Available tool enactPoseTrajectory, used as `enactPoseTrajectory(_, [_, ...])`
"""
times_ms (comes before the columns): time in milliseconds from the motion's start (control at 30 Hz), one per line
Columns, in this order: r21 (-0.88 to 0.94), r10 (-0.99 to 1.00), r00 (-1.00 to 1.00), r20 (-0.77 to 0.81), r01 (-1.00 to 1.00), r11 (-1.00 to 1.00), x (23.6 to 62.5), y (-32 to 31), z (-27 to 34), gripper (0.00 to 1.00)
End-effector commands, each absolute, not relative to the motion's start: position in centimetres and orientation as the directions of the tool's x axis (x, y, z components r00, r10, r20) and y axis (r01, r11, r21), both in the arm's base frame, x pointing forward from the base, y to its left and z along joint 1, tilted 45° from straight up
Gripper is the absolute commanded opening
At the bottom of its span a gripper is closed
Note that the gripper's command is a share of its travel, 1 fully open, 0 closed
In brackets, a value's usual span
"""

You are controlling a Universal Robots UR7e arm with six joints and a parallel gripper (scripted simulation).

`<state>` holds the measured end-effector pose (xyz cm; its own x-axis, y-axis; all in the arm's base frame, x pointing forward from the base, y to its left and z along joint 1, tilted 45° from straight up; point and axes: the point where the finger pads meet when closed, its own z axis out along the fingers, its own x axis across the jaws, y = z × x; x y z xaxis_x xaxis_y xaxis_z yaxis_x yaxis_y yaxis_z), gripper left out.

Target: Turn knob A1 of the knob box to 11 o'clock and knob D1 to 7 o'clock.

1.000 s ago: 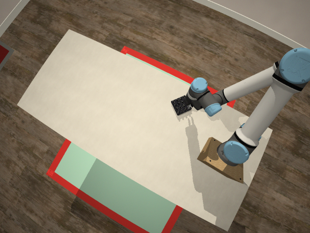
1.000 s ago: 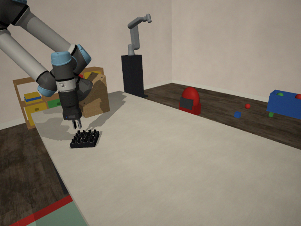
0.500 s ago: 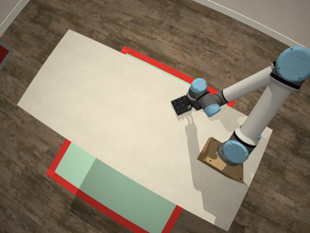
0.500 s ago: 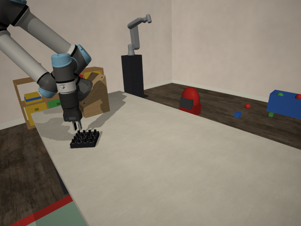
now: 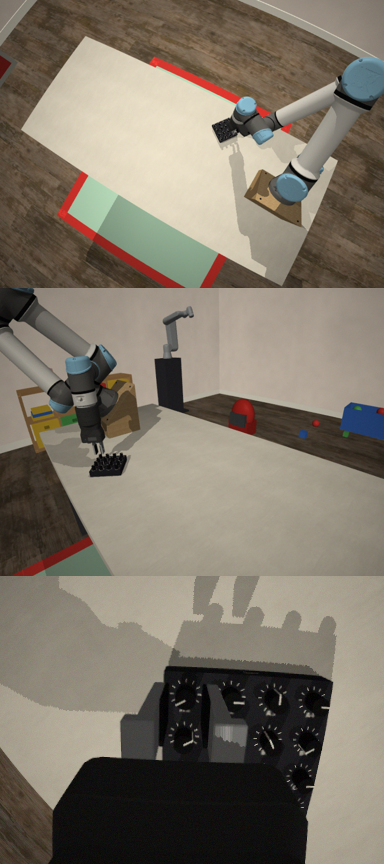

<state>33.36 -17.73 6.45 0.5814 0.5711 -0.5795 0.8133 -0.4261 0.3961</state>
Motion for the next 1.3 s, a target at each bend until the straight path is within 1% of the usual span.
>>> enactPoseTrajectory(0, [0.397, 0.571, 0.582, -0.579, 0.813, -0.426, 33.38, -17.72, 6.48, 0.46])
enactPoseTrajectory(1267, [0.397, 0.571, 0.582, -0.579, 0.813, -0.426, 33.37, -18.21, 5.98, 0.46])
